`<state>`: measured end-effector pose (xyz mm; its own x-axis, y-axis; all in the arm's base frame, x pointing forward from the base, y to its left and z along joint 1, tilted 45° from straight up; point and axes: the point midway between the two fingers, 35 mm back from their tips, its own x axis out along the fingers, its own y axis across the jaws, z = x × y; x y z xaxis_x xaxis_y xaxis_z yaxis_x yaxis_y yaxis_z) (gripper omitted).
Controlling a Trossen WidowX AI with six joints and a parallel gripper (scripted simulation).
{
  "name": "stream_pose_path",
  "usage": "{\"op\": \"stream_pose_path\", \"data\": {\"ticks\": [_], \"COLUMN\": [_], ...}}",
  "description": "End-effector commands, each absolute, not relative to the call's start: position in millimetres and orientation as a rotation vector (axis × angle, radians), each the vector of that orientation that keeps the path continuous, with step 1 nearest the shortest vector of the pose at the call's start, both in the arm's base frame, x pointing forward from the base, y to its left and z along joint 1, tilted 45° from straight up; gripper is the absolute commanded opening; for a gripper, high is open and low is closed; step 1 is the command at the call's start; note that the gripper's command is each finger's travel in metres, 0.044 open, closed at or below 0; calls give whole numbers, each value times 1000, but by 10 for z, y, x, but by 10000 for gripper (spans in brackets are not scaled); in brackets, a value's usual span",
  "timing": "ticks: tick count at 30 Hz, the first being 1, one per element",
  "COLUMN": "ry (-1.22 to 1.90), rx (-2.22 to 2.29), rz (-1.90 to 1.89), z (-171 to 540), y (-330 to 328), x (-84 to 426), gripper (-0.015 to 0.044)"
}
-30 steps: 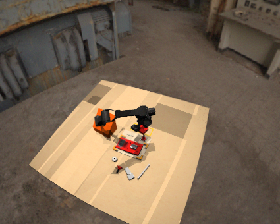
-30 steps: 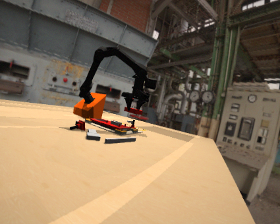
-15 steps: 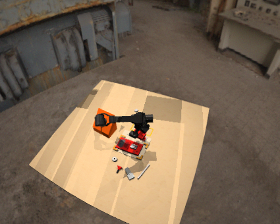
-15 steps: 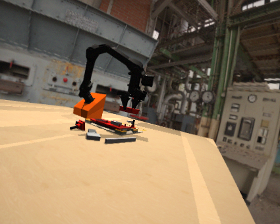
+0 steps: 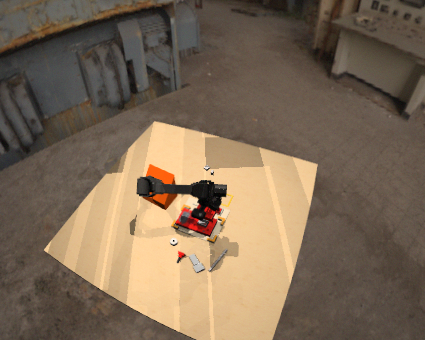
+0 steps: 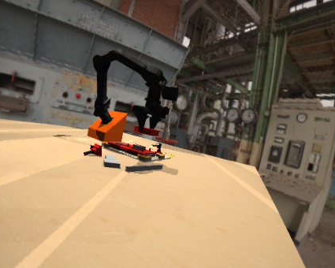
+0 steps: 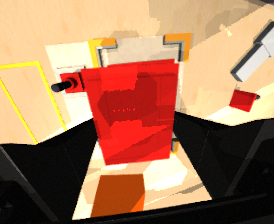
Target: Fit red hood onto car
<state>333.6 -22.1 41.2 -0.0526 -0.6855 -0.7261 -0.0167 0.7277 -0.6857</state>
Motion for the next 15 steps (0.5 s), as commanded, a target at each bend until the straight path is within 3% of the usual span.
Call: {"op": "stream_pose_path", "data": {"ticks": [1,15], "ry": [1551,1555], "rx": [-624,-635], "rz": [-581,-574], "z": [523,317], "y": [-319,-585], "x": [3308,3291], "gripper": [0,0]}}
